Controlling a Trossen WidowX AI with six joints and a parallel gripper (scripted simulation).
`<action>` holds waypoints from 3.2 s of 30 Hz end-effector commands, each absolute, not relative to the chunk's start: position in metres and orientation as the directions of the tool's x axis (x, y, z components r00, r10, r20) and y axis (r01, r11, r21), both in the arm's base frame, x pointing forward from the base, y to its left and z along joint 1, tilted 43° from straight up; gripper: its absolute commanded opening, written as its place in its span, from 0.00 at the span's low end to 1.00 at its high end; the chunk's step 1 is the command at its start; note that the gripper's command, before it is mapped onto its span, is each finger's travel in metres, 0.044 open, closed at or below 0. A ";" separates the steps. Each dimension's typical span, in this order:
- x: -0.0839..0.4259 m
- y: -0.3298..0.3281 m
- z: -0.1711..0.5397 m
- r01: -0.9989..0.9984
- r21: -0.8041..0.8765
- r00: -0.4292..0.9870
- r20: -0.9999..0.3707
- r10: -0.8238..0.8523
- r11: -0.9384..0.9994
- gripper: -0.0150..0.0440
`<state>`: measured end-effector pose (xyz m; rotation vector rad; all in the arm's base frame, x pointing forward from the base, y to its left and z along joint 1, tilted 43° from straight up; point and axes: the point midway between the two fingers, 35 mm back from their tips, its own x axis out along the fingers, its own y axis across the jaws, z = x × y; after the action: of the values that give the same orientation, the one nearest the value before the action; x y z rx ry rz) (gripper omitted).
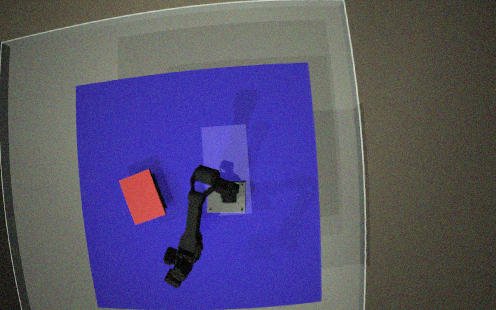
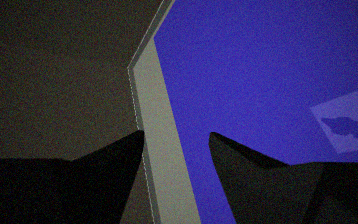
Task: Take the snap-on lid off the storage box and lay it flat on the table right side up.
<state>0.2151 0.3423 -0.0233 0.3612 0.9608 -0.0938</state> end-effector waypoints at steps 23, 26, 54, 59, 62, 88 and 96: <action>0.287 0.039 0.111 0.608 0.412 0.720 -0.646 -0.253 0.678 0.65; 0.287 0.037 0.111 0.610 0.413 0.720 -0.644 -0.257 0.676 0.65; 0.298 -0.002 0.065 0.610 0.411 0.720 -0.644 -0.259 0.677 0.65; 0.305 -0.004 0.061 0.610 0.411 0.721 -0.643 -0.259 0.677 0.65; 0.308 -0.005 0.058 0.610 0.411 0.721 -0.643 -0.259 0.677 0.65; 0.336 -0.017 0.029 0.609 0.413 0.723 -0.640 -0.259 0.678 0.65; 0.337 -0.018 0.029 0.608 0.413 0.723 -0.640 -0.259 0.678 0.52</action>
<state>0.3361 -0.0180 0.0288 0.6641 0.5776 -0.5243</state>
